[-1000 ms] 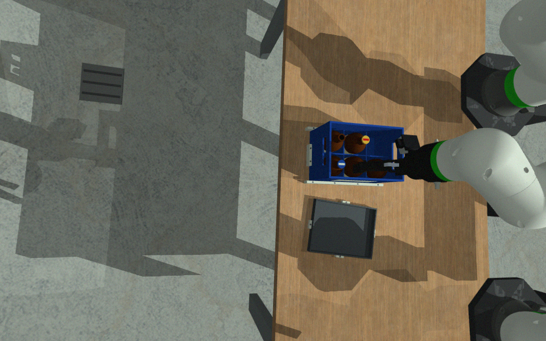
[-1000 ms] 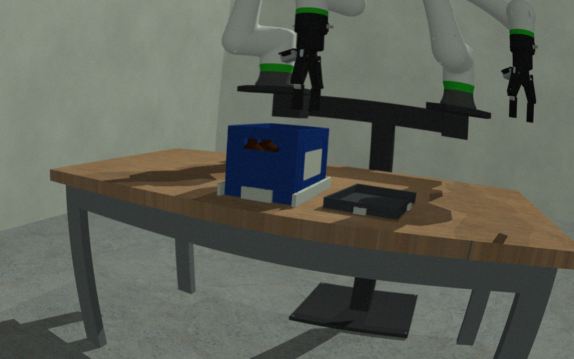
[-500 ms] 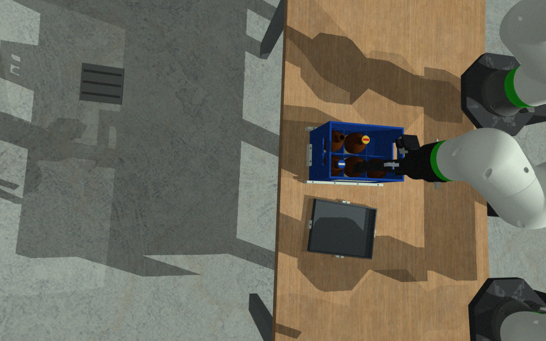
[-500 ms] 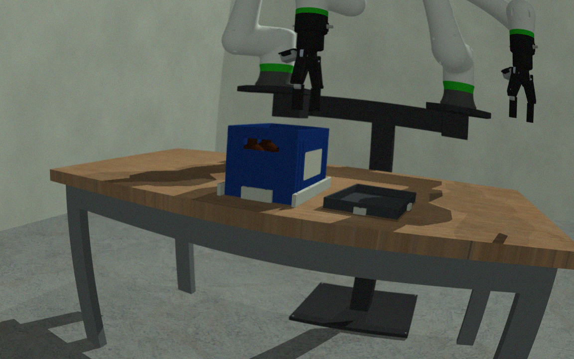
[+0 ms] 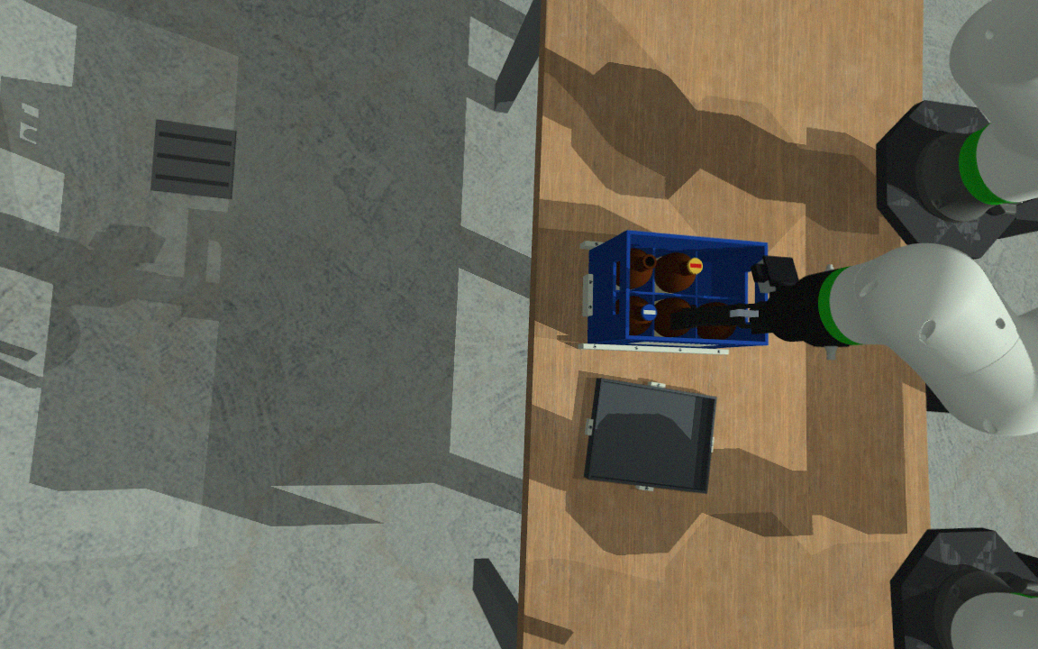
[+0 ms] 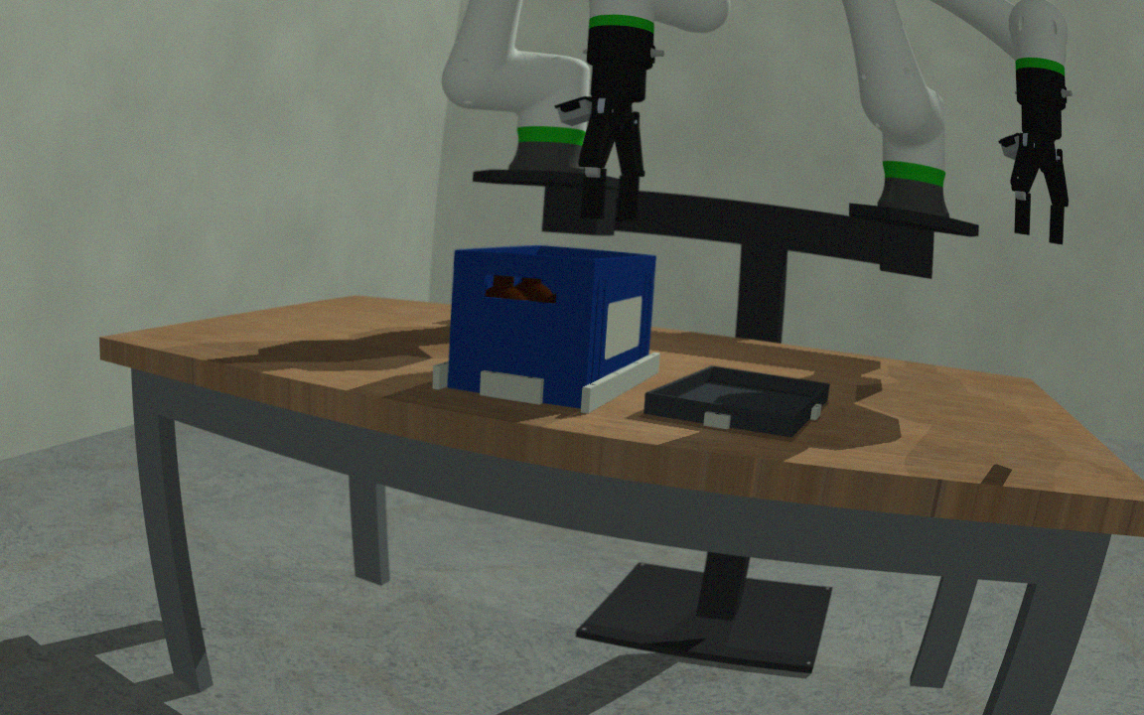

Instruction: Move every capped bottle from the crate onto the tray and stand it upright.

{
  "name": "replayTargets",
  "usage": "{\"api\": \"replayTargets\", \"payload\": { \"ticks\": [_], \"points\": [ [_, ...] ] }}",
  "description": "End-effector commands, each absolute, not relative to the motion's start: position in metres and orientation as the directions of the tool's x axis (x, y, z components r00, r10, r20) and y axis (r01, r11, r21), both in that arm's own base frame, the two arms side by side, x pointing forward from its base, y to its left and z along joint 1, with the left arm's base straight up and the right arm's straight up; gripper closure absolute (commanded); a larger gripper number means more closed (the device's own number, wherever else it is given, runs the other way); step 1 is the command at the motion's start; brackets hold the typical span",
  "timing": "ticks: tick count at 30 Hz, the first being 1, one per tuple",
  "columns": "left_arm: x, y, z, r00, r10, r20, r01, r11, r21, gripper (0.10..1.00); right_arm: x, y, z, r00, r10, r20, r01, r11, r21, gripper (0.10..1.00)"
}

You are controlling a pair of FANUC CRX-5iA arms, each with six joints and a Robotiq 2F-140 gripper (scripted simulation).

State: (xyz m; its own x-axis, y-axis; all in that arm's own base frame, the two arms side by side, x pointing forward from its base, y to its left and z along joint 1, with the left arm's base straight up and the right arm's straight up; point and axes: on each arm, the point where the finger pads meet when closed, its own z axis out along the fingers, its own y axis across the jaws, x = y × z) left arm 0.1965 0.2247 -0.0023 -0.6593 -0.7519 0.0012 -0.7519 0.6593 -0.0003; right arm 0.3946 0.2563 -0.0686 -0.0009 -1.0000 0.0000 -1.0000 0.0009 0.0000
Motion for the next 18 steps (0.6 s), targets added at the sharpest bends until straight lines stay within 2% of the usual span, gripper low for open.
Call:
{"api": "replayTargets", "payload": {
  "ticks": [1,15,16,18],
  "points": [
    [0.1969,0.2252,-0.0019,-0.659,-0.752,0.0,-0.752,0.659,0.0,0.098,0.3951,0.2566,-0.0679,-0.001,-1.0,-0.001,-1.0,0.001,-0.001,0.098],
    [0.1969,0.2252,-0.0019,-0.659,-0.752,0.0,-0.752,0.659,0.0,0.098,0.3951,0.2566,-0.0679,-0.001,-1.0,-0.001,-1.0,0.001,-0.001,0.098],
    [0.1969,0.2252,-0.0019,-0.659,-0.752,0.0,-0.752,0.659,0.0,0.098,0.3949,0.2533,-0.0683,0.012,-1.0,-0.001,-1.0,-0.012,-0.001,0.656],
    [0.1969,0.2252,-0.0019,-0.659,-0.752,0.0,-0.752,0.659,0.0,0.098,0.3946,0.2467,-0.0689,0.038,-0.999,-0.001,-0.999,-0.038,-0.001,0.656]
  ]
}}
